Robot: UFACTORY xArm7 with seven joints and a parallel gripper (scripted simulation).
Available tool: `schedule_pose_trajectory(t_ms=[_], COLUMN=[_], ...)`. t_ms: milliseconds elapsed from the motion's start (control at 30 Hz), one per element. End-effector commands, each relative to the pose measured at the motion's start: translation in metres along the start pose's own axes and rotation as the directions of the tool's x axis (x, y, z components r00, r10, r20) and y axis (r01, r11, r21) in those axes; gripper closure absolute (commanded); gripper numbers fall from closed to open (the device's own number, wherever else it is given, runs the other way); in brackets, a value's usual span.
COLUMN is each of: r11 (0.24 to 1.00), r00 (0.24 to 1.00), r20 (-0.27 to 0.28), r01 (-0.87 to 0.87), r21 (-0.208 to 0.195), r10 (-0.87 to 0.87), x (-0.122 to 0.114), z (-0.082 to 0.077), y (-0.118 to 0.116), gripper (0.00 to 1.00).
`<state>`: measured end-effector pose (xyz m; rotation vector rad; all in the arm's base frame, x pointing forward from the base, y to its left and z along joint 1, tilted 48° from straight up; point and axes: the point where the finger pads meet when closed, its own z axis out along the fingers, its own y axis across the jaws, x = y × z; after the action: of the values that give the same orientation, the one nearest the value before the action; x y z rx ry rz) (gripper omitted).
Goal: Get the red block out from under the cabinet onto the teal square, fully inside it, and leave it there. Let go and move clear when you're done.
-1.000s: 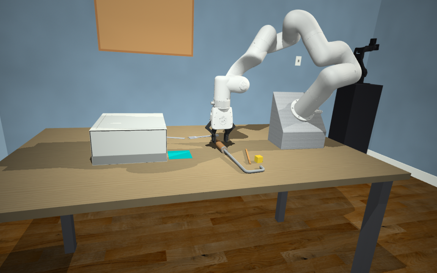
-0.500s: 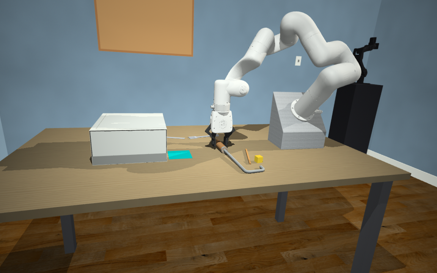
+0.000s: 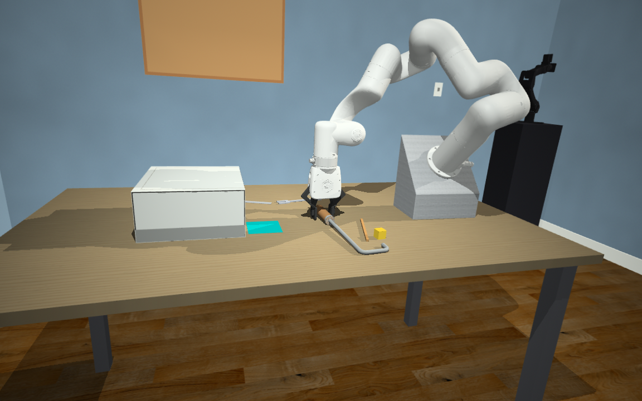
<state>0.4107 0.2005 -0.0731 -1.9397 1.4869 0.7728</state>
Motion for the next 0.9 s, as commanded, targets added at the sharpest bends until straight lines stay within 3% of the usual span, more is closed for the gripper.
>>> schedule_pose_trajectory(t_ms=[0, 667, 700, 867], r11=[1.0, 1.0, 1.0, 1.0], r00=[1.0, 1.0, 1.0, 1.0], r20=[-0.002, -0.002, -0.002, -0.002], r01=[0.0, 0.0, 0.0, 0.0], r21=[0.004, 0.004, 0.004, 0.004], r10=[0.0, 0.0, 0.0, 0.0], x=[0.0008, 0.0008, 0.0008, 0.0008], z=[0.0001, 0.0006, 0.0006, 0.0006], y=[-0.0015, -0.0015, -0.0015, -0.0015], gripper=[0.43, 0.43, 1.0, 1.0])
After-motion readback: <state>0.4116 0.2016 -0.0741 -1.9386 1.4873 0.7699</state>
